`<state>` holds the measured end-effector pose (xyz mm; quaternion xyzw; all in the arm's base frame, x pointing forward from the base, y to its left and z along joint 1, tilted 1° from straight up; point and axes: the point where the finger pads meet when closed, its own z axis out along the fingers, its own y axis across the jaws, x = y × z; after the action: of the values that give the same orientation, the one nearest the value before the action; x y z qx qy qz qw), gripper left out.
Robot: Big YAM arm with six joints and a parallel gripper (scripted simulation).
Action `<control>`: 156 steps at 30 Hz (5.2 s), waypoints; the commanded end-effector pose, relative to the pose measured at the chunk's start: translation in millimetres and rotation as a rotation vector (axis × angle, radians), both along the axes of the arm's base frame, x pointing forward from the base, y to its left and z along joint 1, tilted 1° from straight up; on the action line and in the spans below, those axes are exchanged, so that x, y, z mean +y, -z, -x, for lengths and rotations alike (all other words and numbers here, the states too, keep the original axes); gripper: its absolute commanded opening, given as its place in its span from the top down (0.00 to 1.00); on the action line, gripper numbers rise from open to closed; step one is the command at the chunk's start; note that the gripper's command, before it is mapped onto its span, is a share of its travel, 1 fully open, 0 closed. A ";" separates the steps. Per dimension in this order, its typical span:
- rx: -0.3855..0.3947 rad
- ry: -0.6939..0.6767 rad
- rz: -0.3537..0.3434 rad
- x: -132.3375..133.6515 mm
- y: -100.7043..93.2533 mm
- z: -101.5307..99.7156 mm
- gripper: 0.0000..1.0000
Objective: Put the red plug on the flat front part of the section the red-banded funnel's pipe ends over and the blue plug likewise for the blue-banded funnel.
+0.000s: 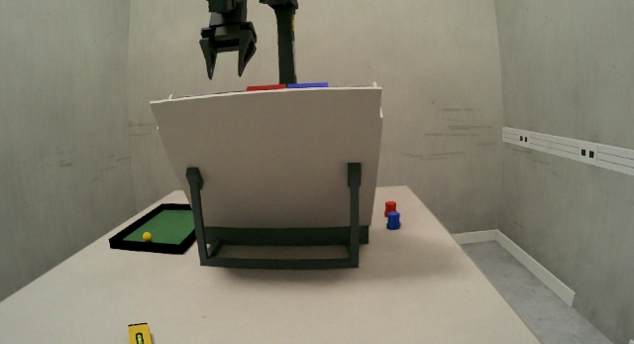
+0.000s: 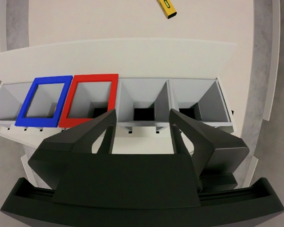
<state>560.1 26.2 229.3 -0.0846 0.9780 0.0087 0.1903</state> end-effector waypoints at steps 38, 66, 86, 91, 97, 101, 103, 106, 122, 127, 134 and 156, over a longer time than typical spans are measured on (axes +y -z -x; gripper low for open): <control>-0.066 0.000 -0.003 3.5 -49.2 -28.1 0.41; -0.074 0.000 -0.005 4.6 -30.6 -25.3 0.41; -0.077 0.000 -0.004 -11.7 -28.4 67.9 0.41; -0.078 0.000 -0.004 -20.8 -30.0 118.5 0.41; -0.077 0.000 -0.004 -23.4 -30.3 133.1 0.41; -0.075 -0.001 -0.004 -24.4 -30.3 139.1 0.41; -0.074 -0.001 -0.003 -24.9 -30.3 142.1 0.41; -0.072 -0.001 -0.003 -25.6 -30.3 146.6 0.41; 0.182 0.005 0.040 3.5 33.7 231.9 0.41; 0.273 0.007 0.056 14.4 57.0 261.2 0.41; 0.307 0.007 0.062 17.6 64.8 272.8 0.41; 0.343 -0.001 0.066 20.0 75.3 280.1 0.41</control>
<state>272.3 46.6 147.6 -0.0892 0.9960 -0.0098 0.0045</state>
